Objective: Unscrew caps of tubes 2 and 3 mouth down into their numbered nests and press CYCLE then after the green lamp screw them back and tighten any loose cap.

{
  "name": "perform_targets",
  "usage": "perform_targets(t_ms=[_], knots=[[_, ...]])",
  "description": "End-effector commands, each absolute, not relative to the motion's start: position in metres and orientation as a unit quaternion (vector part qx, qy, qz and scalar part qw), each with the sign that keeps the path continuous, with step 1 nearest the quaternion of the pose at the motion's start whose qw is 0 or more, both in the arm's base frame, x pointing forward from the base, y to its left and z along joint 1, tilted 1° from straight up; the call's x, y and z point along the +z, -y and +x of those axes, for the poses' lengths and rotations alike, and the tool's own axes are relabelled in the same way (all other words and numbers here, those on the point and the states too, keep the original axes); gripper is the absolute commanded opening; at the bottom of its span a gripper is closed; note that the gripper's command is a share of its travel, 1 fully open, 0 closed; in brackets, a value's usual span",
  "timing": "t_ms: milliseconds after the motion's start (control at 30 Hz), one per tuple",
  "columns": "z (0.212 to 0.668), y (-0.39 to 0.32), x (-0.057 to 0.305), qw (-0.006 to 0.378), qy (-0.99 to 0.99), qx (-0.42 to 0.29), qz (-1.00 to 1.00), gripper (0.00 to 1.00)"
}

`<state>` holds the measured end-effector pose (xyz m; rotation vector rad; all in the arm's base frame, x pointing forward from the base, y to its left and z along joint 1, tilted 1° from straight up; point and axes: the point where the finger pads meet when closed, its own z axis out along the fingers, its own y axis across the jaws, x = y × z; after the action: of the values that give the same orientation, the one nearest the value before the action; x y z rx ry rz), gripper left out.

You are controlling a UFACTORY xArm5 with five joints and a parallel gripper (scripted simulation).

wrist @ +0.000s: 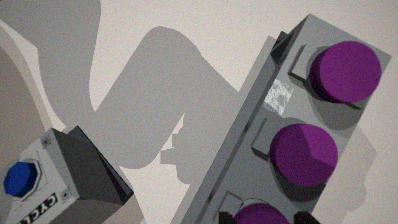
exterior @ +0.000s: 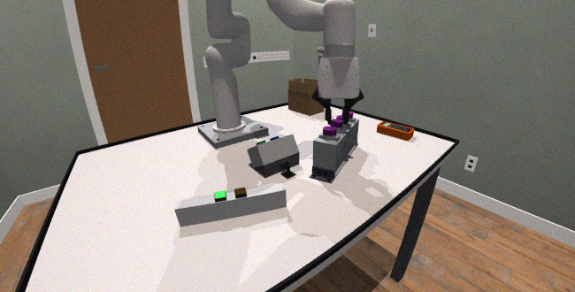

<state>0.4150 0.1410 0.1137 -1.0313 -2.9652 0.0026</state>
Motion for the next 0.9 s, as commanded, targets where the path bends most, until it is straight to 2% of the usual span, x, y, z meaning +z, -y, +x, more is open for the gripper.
perform_targets(t_ms=[0,867], knots=[[0.4165,-0.1415,0.1152,-0.004,0.944,0.003,-0.328,0.46],[0.4165,-0.1415,0.1117,-0.004,0.927,0.003,-0.374,0.46]])
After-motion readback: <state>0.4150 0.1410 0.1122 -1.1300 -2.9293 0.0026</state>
